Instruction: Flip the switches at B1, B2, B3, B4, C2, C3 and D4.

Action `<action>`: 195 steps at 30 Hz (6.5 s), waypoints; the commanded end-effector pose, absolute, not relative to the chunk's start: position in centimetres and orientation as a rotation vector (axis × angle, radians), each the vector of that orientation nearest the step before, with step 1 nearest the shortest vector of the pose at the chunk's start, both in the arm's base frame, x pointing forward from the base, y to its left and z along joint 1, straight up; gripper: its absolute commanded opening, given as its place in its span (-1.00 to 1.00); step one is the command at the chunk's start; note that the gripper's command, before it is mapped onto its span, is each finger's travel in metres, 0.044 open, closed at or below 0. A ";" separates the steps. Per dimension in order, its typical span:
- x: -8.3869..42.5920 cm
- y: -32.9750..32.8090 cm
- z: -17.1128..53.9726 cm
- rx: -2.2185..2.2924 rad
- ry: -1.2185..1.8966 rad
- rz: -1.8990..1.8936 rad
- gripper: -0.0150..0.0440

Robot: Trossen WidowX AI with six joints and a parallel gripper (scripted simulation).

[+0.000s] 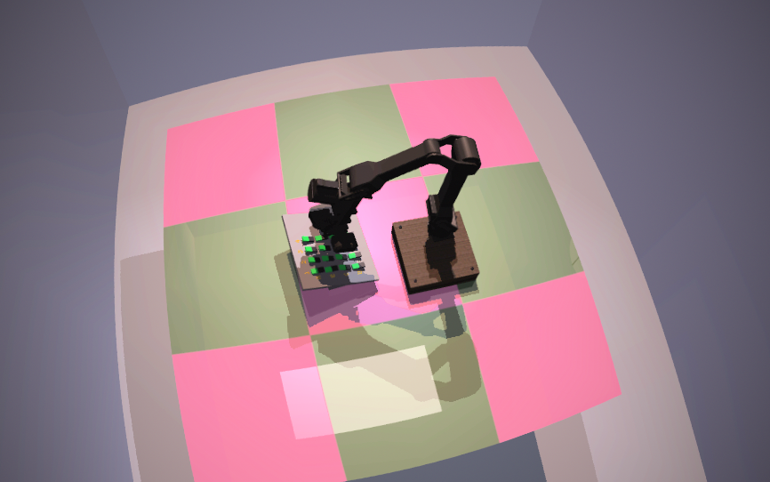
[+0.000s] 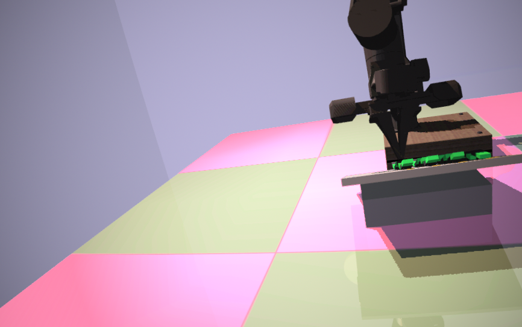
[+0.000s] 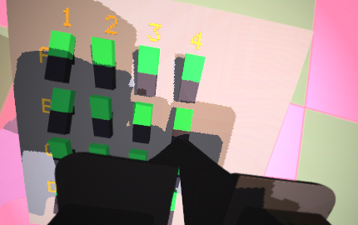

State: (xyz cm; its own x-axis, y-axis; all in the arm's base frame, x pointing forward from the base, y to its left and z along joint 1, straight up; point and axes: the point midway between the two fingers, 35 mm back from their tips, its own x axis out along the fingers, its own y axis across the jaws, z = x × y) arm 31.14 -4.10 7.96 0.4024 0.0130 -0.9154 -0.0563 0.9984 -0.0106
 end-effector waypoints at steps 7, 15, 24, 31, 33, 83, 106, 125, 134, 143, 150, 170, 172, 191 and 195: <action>31.2 -4.0 7.9 -0.037 1.157 0.046 -0.49; 31.2 -4.0 7.8 -0.037 1.157 0.046 -0.49; 31.2 -4.0 7.7 -0.037 1.157 0.046 -0.49; 31.3 -4.0 7.6 -0.037 1.157 0.046 -0.49; 31.3 -4.0 7.6 -0.037 1.157 0.046 -0.49; 26.7 2.2 12.5 -0.033 1.186 0.049 -0.49; 28.5 2.3 8.2 -0.033 1.211 0.049 -0.49; 29.0 2.3 7.1 -0.033 1.211 0.049 -0.49; 29.0 2.3 7.1 -0.033 1.211 0.049 -0.49; 29.0 2.3 7.1 -0.033 1.211 0.049 -0.49; 29.0 2.3 7.1 -0.033 1.211 0.049 -0.49; 29.1 2.3 6.8 -0.033 1.210 0.049 -0.49; 29.1 2.3 6.8 -0.033 1.210 0.049 -0.49; 29.2 2.3 6.6 -0.033 1.210 0.049 -0.49; 29.2 2.3 6.5 -0.033 1.210 0.049 -0.49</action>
State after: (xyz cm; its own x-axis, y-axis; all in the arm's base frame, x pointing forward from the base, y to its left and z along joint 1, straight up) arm 29.23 2.39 6.73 0.3566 0.0263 -0.9339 -0.0609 0.9981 0.0049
